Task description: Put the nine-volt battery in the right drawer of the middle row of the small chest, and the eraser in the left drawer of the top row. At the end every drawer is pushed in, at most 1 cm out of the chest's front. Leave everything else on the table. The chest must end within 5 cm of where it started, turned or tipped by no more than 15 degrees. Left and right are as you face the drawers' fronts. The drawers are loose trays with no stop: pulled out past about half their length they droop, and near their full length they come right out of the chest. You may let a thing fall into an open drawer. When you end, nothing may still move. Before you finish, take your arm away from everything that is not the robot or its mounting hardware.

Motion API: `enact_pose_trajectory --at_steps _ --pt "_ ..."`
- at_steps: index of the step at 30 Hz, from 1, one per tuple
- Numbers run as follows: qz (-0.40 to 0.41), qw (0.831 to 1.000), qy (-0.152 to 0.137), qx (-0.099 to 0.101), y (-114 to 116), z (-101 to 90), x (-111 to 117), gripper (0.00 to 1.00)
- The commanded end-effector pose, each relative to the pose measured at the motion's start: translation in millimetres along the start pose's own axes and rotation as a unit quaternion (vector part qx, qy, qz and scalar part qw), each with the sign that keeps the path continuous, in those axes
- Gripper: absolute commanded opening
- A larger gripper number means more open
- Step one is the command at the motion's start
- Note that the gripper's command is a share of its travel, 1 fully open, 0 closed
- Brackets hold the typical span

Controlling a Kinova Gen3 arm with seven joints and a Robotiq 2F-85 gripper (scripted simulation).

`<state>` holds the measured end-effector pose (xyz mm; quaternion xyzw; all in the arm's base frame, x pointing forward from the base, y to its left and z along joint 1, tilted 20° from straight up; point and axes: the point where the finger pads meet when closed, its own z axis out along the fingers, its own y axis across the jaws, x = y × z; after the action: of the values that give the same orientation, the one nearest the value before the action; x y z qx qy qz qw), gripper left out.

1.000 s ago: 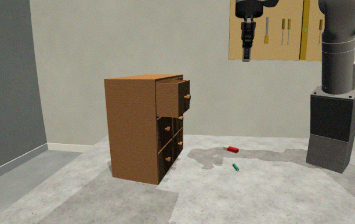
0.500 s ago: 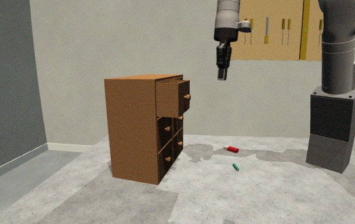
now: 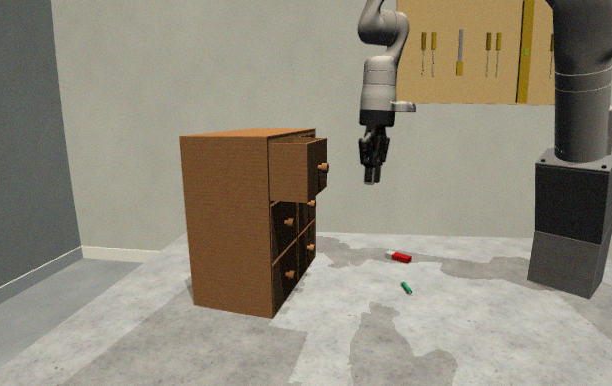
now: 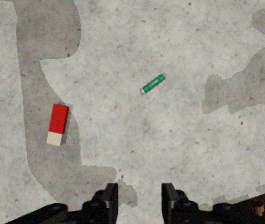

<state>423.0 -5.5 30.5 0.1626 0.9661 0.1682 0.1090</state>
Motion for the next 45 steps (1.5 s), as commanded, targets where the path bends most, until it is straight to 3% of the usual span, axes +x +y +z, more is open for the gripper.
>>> enact_pose_trajectory --at_steps 1,3,4,9,11,15,20,30,31,45 --pt "0.035 0.999 0.014 -0.003 -31.2 32.2 8.1 0.33" --pt "0.048 0.999 0.014 0.000 -49.8 52.2 9.1 0.33" --pt "0.048 0.999 0.014 0.000 -49.8 52.2 9.1 0.33" --pt "0.071 0.997 0.014 0.006 -82.2 87.3 16.0 0.33" --pt "0.071 0.997 0.014 0.006 -82.2 87.3 16.0 0.33" --pt "0.088 0.996 0.016 0.012 -106.2 114.0 25.8 0.33" --pt "0.100 0.995 0.017 0.017 -123.5 133.9 35.7 0.33" --pt "0.104 0.994 0.018 0.019 -129.8 141.2 39.9 0.33" --pt "0.104 0.994 0.018 0.019 -129.8 141.2 39.9 0.38" --pt "0.104 0.994 0.018 0.019 -129.8 141.2 39.9 0.38"
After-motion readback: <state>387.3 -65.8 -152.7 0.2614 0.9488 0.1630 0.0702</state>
